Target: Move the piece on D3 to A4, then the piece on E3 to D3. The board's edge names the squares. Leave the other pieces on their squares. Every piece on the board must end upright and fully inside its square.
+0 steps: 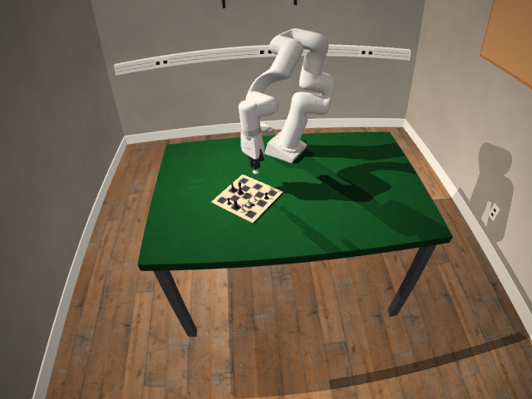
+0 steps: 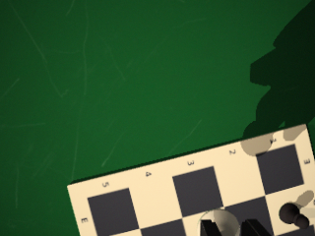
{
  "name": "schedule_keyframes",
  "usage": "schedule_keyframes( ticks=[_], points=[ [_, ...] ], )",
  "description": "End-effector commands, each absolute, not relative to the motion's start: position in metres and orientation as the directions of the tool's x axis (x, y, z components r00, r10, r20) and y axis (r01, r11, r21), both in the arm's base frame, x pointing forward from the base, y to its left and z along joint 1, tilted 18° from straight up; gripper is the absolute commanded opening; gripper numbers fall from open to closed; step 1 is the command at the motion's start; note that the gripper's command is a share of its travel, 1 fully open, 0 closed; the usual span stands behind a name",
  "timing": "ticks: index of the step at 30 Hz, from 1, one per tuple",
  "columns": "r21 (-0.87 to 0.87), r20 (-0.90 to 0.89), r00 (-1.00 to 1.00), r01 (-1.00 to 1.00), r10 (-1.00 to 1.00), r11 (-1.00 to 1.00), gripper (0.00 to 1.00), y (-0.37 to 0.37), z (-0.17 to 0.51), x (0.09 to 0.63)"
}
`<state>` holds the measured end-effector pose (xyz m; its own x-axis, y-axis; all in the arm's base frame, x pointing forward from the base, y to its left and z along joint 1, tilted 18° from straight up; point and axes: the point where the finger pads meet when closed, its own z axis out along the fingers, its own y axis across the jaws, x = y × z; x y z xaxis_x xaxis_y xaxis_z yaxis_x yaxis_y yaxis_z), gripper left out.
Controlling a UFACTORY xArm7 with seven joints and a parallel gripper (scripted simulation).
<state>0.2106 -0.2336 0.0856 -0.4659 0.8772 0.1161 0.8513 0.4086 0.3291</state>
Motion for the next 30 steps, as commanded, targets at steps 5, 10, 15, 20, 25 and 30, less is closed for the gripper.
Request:
schedule_keyframes(
  ticks=[5,10,15,20,25,30],
  points=[
    [0.296,0.092,-0.454,0.862,0.886,0.411,0.0,-0.23,0.104,0.207],
    [0.296,0.092,-0.452,0.863,0.887,0.409,0.0,-0.23,0.104,0.207],
    [0.276,0.136,-0.317,0.922,0.939,0.271,0.0,-0.239,0.104,0.213],
    [0.237,0.201,-0.074,0.971,0.977,0.025,0.0,-0.257,0.104,0.228],
    [0.213,0.227,0.038,0.973,0.973,-0.088,0.0,-0.26,0.105,0.23],
    [0.213,0.227,0.038,0.973,0.973,-0.088,0.0,-0.26,0.105,0.23]
  ],
)
